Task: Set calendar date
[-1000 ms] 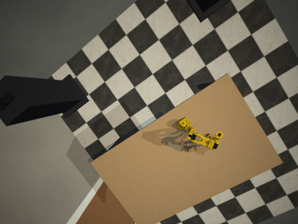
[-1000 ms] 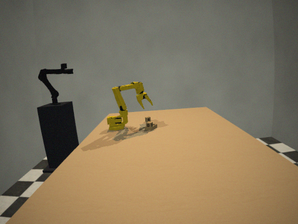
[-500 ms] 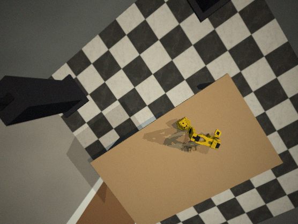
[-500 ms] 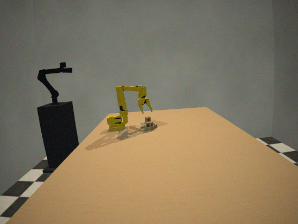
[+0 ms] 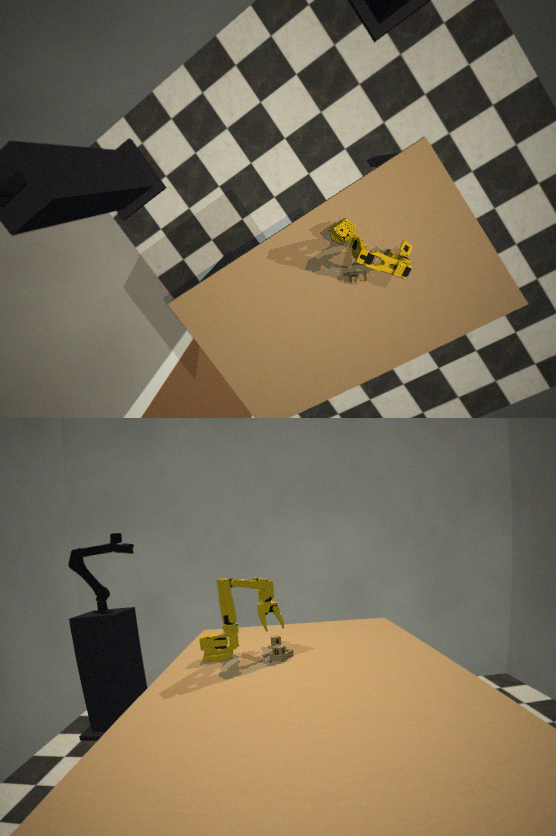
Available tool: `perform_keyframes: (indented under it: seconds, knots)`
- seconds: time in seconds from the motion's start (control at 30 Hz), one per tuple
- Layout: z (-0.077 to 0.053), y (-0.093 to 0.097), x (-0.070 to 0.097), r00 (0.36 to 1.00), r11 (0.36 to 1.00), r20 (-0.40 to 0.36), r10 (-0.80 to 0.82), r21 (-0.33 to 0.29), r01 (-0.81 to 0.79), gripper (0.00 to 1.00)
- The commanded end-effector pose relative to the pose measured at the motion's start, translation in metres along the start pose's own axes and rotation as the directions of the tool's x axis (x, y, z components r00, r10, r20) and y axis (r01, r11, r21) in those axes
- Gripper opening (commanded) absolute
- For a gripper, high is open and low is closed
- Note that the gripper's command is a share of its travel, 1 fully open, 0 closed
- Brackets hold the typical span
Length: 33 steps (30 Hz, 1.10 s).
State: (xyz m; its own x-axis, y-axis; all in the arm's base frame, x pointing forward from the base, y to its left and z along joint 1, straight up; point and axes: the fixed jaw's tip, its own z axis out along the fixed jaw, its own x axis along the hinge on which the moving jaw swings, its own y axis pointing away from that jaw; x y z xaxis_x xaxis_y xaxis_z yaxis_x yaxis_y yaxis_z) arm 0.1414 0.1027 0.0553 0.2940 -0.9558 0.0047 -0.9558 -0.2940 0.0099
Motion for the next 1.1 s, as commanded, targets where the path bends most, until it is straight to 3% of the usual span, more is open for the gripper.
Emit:
perform_keyframes:
  seconds: [0.0, 0.5, 1.07]
  knots:
    - [-0.003, -0.005, -0.001, 1.0, 0.999, 0.012, -0.003, 0.034, 0.002, 0.35]
    - [0.005, -0.006, -0.001, 1.0, 0.999, 0.012, -0.003, 0.034, 0.002, 0.35]
    - [0.028, -0.007, -0.001, 1.0, 0.999, 0.012, -0.003, 0.034, 0.002, 0.35]
